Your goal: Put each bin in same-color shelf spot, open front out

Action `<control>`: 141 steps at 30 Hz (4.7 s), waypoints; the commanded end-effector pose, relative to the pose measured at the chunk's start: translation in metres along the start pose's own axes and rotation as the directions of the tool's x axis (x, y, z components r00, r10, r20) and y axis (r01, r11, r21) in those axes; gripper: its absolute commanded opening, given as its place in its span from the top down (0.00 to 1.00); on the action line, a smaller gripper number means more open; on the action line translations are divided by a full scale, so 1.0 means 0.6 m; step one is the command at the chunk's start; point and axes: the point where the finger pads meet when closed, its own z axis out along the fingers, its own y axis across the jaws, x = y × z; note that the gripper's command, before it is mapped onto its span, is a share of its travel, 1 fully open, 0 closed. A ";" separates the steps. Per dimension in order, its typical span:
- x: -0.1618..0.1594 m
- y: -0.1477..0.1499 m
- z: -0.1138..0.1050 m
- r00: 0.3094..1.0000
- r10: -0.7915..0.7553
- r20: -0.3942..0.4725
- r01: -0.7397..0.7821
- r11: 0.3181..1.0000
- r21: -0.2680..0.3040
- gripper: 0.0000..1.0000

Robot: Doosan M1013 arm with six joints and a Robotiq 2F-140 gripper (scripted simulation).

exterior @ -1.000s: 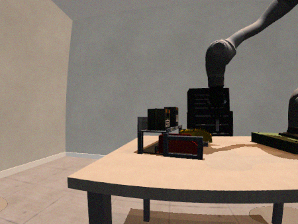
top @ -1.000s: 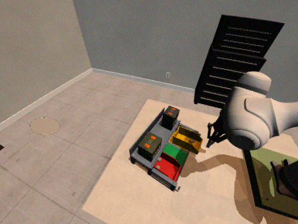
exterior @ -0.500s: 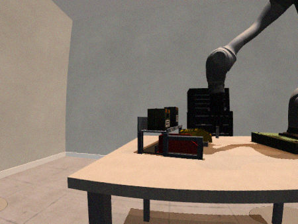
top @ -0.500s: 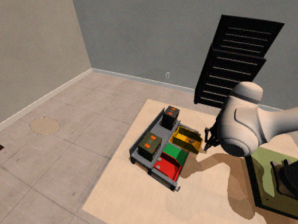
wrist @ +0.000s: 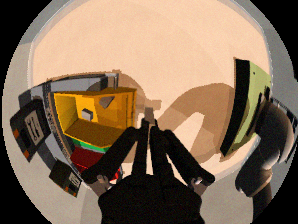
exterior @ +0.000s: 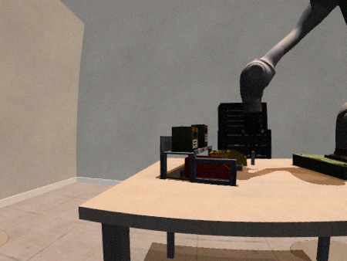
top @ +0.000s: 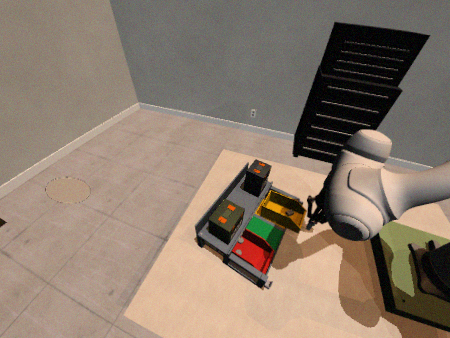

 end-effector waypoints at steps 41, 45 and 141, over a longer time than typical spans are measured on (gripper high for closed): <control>0.000 -0.019 0.002 1.000 0.000 0.000 0.000 1.000 0.000 0.90; 0.000 -0.025 0.002 1.000 0.000 0.000 0.000 1.000 0.000 0.90; 0.000 -0.066 0.002 1.000 0.000 0.000 0.000 1.000 0.000 0.90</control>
